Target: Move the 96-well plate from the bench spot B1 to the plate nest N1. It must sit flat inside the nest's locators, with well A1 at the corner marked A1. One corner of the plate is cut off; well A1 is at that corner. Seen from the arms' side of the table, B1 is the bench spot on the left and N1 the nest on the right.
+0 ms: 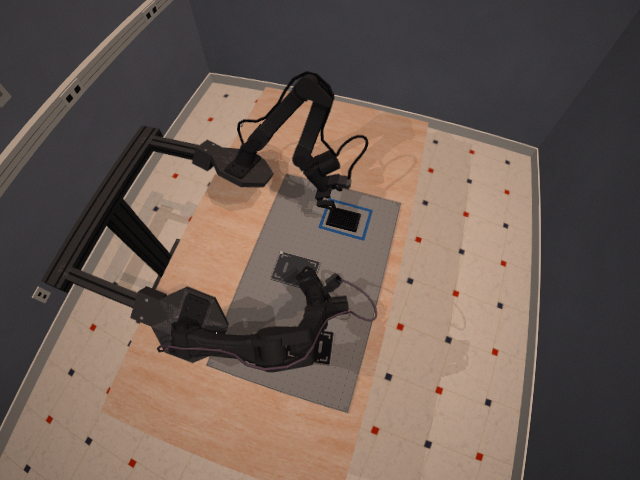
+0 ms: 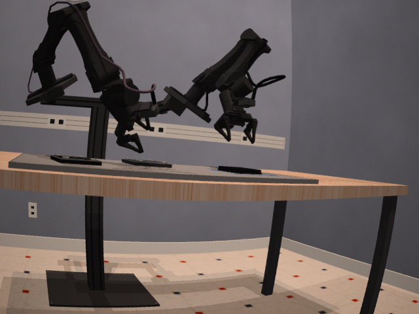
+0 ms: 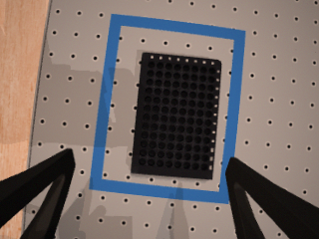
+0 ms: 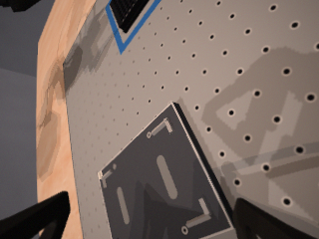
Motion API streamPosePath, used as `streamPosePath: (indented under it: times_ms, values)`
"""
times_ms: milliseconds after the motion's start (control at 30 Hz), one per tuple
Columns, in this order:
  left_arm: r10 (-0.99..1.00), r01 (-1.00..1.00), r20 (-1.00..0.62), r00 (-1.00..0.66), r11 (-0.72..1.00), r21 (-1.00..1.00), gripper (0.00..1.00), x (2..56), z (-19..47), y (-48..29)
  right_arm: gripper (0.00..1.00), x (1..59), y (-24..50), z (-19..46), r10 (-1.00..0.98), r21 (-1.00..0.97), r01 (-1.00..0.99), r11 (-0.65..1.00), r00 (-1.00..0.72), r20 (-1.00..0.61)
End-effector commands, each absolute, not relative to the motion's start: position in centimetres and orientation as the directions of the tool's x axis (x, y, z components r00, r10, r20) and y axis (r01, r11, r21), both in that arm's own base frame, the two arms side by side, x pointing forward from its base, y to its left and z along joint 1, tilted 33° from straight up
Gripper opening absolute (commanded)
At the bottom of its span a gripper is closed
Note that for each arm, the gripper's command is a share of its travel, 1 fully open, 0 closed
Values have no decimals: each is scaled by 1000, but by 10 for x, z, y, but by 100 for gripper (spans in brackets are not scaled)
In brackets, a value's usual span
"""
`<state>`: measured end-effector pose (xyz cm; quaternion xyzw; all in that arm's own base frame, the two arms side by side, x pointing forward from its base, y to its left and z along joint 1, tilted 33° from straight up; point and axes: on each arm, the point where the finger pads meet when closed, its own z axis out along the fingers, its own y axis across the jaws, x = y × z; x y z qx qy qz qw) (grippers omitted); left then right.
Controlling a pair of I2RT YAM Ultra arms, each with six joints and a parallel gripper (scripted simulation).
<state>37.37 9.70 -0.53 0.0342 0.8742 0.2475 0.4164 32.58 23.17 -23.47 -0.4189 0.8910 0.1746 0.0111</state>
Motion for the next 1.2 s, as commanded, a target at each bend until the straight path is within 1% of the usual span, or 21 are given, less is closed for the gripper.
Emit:
streamPosePath:
  times_ms: [0,33,100,267,567,600,667,767,933,1033,1167]
  values:
    - [271,-142,-699,-662,870,472,100,382,-7,91,100,335,257,-215,-799,316,-867,384,-484,-357]
    - [273,-139,-695,-665,870,474,100,382,-8,90,100,336,257,-214,-803,312,-880,358,-461,-378]
    - [273,-139,-695,-665,870,474,100,382,-8,90,100,336,257,-214,-803,312,-880,358,-461,-378]
    - [282,-125,-678,-678,865,485,100,384,-11,85,100,341,257,-207,-804,259,-947,190,-301,-512]
    - [293,-110,-675,-677,867,487,100,388,-12,78,100,351,255,-193,-736,105,-994,-23,-54,-675]
    - [294,-113,-680,-672,867,486,100,389,-11,78,100,352,255,-191,-725,83,-996,-43,-26,-689]
    - [294,-113,-680,-672,867,486,100,389,-11,78,100,352,255,-191,-725,83,-996,-43,-26,-689]
    - [295,-113,-681,-671,867,486,100,390,-11,78,100,354,253,-185,-669,-13,-992,-127,95,-737]
    - [295,-112,-681,-670,867,486,100,390,-11,78,100,360,248,-176,-588,-147,-969,-200,239,-773]
    - [295,-112,-681,-670,867,486,100,390,-11,78,100,363,245,-173,-571,-179,-962,-207,267,-776]
    - [295,-112,-681,-670,867,486,100,390,-11,78,100,357,243,-177,-592,-138,-971,-197,230,-773]
